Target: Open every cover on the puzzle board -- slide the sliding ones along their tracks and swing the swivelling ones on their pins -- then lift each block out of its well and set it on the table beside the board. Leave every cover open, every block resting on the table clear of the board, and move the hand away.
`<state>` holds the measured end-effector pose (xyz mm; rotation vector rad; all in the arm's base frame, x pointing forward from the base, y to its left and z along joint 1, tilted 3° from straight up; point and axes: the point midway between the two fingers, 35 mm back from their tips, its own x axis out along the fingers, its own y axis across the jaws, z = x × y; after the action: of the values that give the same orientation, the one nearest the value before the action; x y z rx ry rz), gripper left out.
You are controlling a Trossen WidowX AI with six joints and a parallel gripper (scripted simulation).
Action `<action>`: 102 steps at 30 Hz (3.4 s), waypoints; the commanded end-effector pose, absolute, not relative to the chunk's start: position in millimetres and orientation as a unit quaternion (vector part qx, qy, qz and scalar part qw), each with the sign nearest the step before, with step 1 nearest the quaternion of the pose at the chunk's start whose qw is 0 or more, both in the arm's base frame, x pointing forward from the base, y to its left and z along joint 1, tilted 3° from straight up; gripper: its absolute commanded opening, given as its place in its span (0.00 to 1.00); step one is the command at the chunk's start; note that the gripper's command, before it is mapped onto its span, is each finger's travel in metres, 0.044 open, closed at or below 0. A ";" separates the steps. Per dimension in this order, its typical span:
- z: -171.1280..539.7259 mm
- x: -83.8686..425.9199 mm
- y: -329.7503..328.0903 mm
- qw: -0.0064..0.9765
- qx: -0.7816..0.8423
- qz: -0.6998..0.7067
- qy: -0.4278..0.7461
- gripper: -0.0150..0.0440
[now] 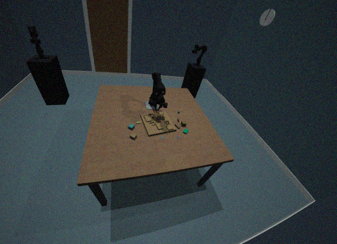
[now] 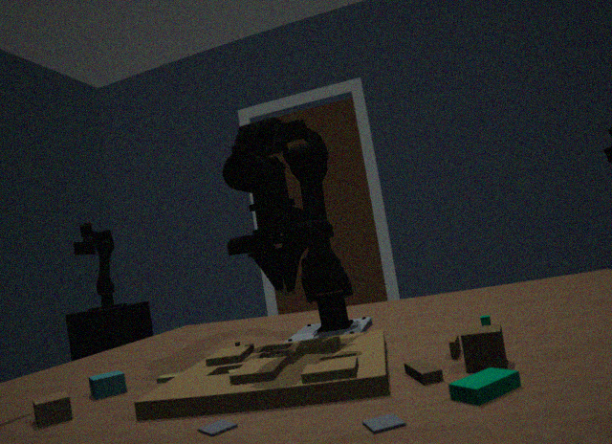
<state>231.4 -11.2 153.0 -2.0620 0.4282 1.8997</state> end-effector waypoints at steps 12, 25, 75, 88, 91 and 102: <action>154.2 247.5 32.3 0.154 -0.716 0.664 0.151 0.39; 154.5 253.5 76.6 0.156 -0.716 0.664 0.149 0.39; 131.9 230.0 209.0 0.160 -0.716 0.664 0.145 0.39; 110.7 233.0 210.5 0.160 -0.716 0.664 0.145 0.39; 105.7 233.5 210.7 0.160 -0.716 0.664 0.145 0.39; 87.7 234.8 210.8 0.160 -0.716 0.664 0.145 0.39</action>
<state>234.4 211.4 94.2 -2.0438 0.4054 1.8903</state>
